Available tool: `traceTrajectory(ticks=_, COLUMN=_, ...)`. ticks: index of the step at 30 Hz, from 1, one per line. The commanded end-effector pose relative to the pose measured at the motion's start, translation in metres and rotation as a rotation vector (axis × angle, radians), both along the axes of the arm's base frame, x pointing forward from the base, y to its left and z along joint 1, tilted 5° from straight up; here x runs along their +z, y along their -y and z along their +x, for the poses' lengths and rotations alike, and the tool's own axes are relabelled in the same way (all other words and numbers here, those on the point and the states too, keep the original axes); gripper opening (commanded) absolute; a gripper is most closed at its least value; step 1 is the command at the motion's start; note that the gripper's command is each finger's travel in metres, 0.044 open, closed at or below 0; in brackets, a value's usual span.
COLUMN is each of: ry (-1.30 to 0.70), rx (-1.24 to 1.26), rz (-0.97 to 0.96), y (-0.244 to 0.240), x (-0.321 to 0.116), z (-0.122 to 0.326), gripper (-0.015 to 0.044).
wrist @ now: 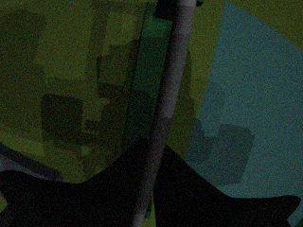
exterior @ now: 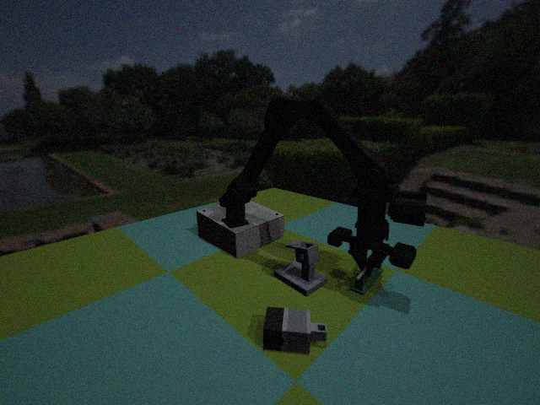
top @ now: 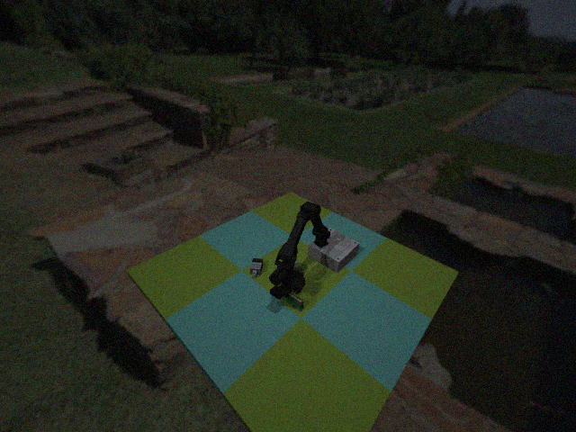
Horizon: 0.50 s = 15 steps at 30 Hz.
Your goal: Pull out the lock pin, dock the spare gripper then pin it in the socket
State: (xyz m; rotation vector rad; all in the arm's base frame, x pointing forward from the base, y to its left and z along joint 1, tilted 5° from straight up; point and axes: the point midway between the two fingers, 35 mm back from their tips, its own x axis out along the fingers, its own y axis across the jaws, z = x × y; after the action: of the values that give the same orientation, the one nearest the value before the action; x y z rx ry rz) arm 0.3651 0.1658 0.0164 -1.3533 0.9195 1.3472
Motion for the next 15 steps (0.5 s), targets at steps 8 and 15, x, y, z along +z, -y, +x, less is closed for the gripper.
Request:
traceTrajectory(ticks=8, ry=-0.005, rx=0.005, rz=-0.003, y=0.0004, x=-0.0046, z=-0.0004, gripper=0.0000)
traceTrajectory(ticks=15, ry=0.000, rx=0.000, rz=0.000, y=0.0000, x=-0.0004, z=0.0001, gripper=0.0000)
